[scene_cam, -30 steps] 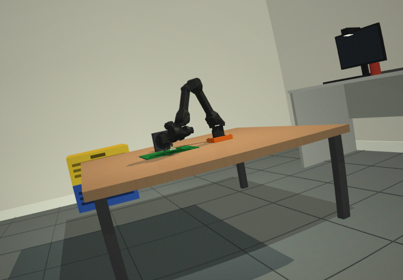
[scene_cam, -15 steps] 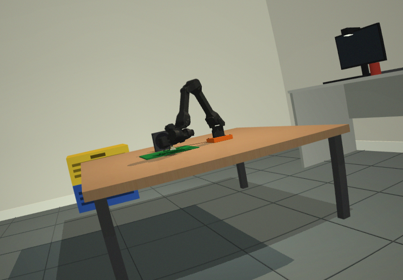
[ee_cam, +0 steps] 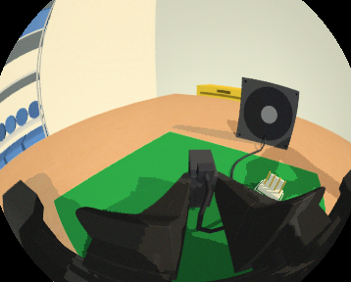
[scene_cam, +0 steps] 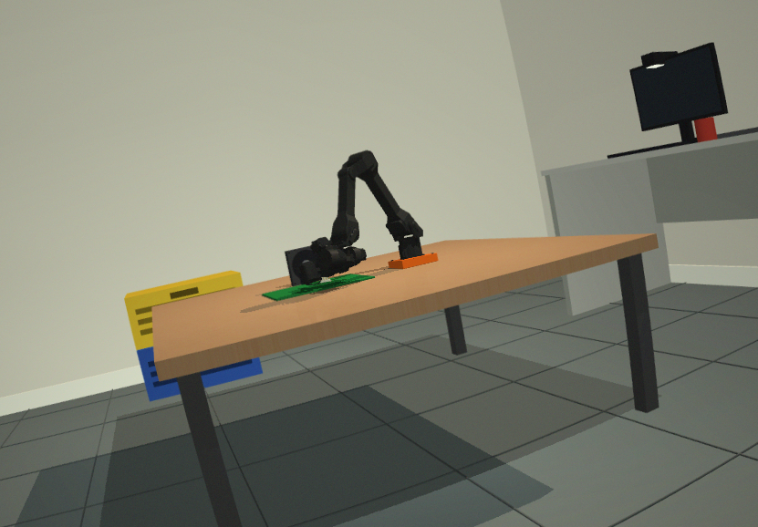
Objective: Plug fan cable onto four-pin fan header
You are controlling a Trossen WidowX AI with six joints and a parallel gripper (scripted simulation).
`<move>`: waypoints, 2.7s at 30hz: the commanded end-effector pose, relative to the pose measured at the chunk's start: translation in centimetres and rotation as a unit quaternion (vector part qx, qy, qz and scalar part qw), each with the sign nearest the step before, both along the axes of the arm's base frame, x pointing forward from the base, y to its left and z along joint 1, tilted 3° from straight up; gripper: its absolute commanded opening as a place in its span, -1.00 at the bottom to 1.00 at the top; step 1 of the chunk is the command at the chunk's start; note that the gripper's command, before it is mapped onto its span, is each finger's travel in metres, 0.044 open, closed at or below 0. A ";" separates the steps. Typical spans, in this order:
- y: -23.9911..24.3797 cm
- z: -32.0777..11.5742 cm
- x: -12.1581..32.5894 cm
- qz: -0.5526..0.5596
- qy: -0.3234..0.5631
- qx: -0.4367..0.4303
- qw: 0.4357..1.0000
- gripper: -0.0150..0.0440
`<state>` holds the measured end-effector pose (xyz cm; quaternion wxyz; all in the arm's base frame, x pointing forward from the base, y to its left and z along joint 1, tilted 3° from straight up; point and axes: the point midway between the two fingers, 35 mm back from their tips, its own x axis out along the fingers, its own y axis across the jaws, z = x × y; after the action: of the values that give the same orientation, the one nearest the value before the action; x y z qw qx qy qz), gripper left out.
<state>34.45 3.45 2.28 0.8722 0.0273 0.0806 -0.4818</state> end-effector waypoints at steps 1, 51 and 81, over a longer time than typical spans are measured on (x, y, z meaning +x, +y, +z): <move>-0.1 -0.4 0.0 0.000 0.002 -0.003 1.000 -0.49; 0.0 -0.9 0.0 0.000 0.000 0.000 1.000 -0.49; 0.0 -0.9 0.0 0.000 0.000 0.000 1.000 -0.02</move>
<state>34.45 3.41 1.40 0.8722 0.0276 0.0804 -0.4817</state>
